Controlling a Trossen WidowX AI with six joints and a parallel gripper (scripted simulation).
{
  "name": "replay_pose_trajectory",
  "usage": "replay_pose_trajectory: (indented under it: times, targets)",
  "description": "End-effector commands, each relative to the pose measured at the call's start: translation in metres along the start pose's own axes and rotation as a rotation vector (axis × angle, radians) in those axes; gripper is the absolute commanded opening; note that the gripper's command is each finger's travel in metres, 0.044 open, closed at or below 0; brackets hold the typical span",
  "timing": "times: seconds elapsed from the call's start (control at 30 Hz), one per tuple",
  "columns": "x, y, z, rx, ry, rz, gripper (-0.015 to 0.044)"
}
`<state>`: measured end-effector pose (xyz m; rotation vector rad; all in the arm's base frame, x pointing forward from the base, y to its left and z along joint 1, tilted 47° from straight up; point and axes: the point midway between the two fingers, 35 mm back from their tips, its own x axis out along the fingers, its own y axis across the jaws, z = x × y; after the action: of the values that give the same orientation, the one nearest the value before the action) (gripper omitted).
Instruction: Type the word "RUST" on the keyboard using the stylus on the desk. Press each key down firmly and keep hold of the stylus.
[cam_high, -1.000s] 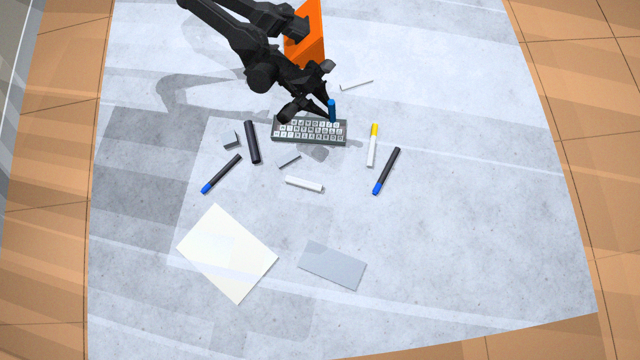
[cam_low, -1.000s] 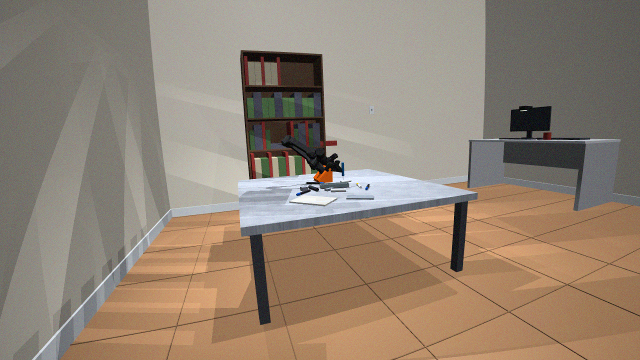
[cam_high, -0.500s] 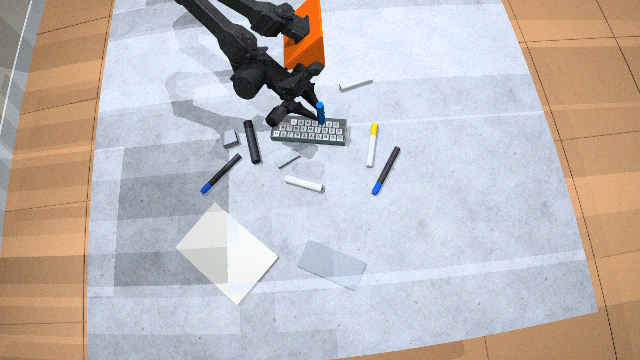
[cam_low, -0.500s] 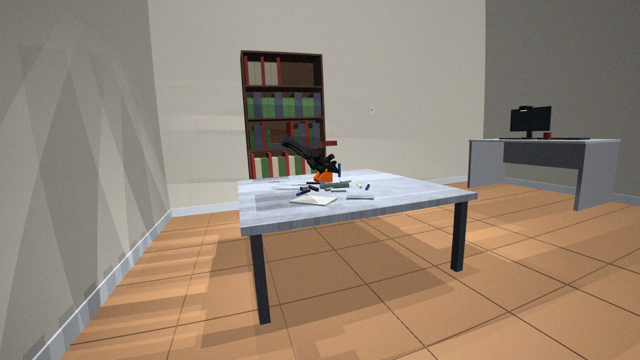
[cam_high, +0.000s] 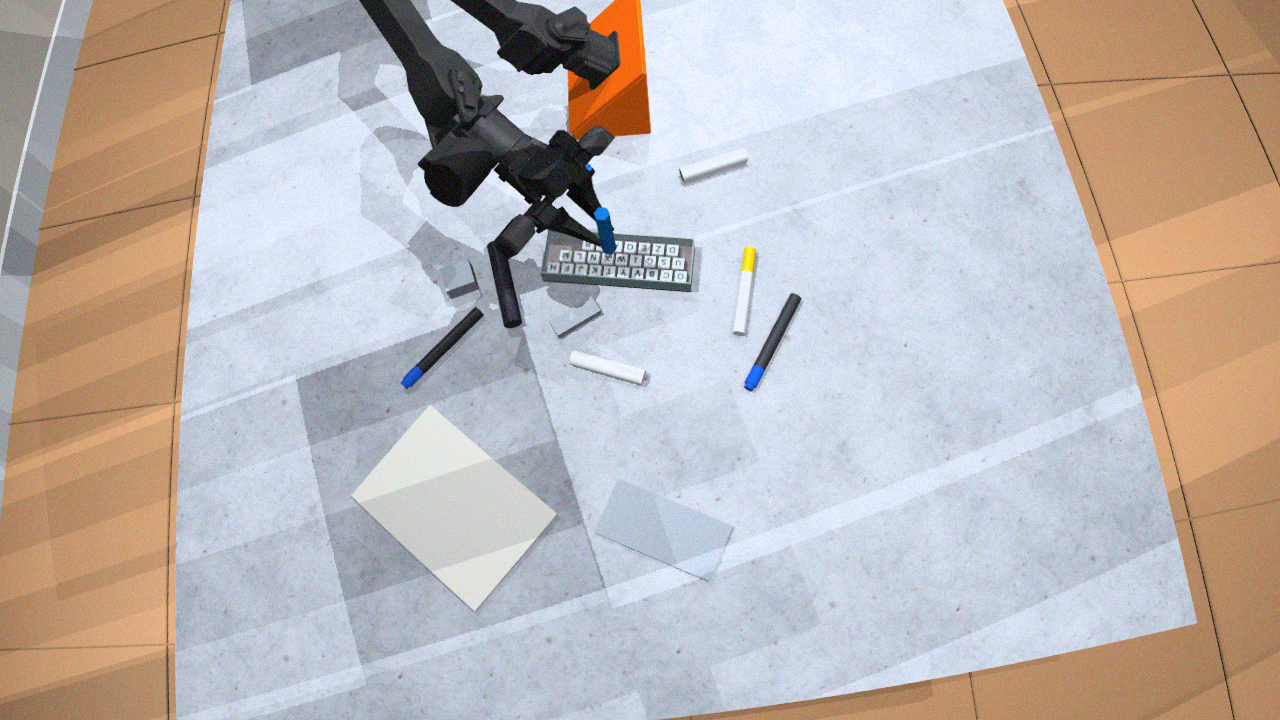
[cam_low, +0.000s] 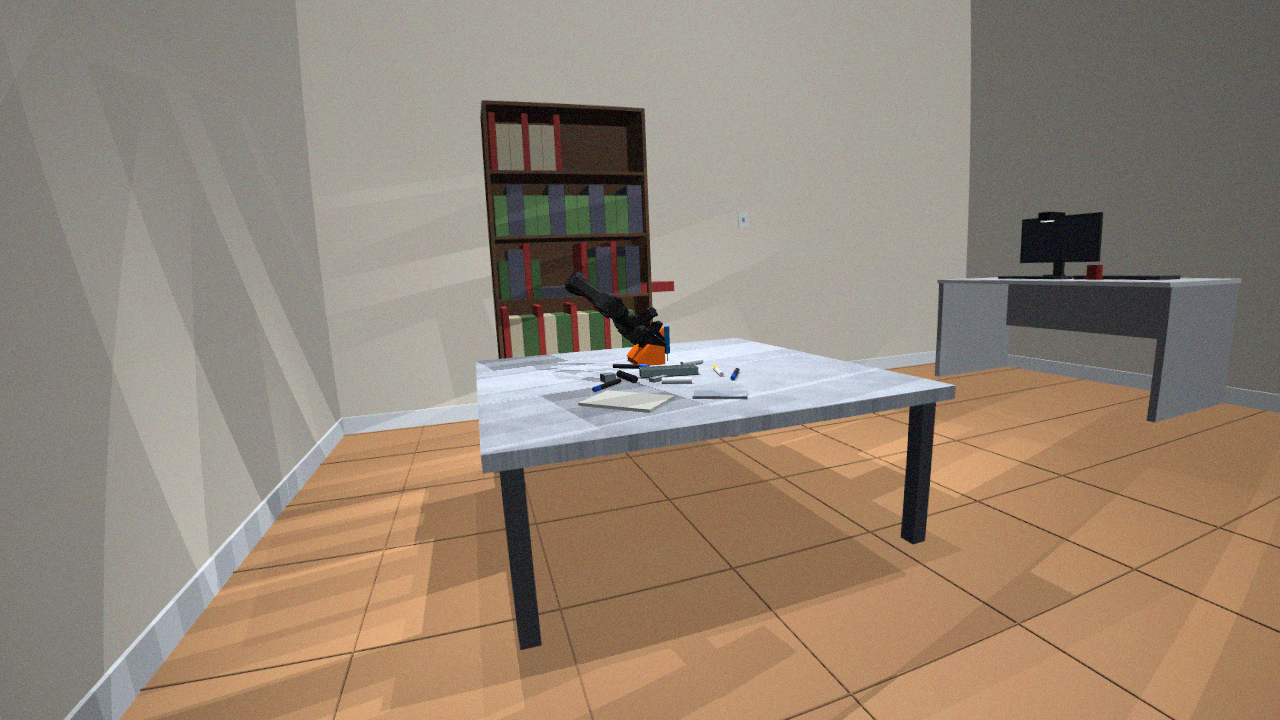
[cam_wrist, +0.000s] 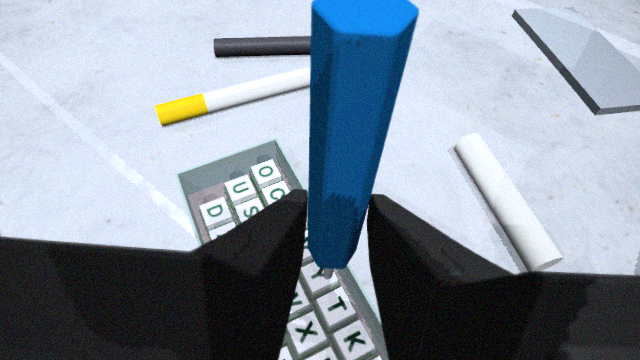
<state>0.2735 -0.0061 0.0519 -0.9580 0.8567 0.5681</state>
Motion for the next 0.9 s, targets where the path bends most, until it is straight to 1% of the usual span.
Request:
replay_pose_trajectory:
  times: [0.0,0.33,0.5,0.6,0.87]
  targets:
    - [-0.003,-0.003,0.002,-0.005,-0.01,-0.009,0.0]
    - [0.006,-0.003,-0.015,-0.005,-0.01,-0.01,0.0]
    - [0.006,-0.003,-0.016,-0.005,-0.01,-0.011,0.0]
    - [0.007,-0.003,-0.017,-0.005,-0.009,-0.01,0.0079]
    - [0.009,-0.004,-0.019,-0.005,-0.009,-0.009,0.0081]
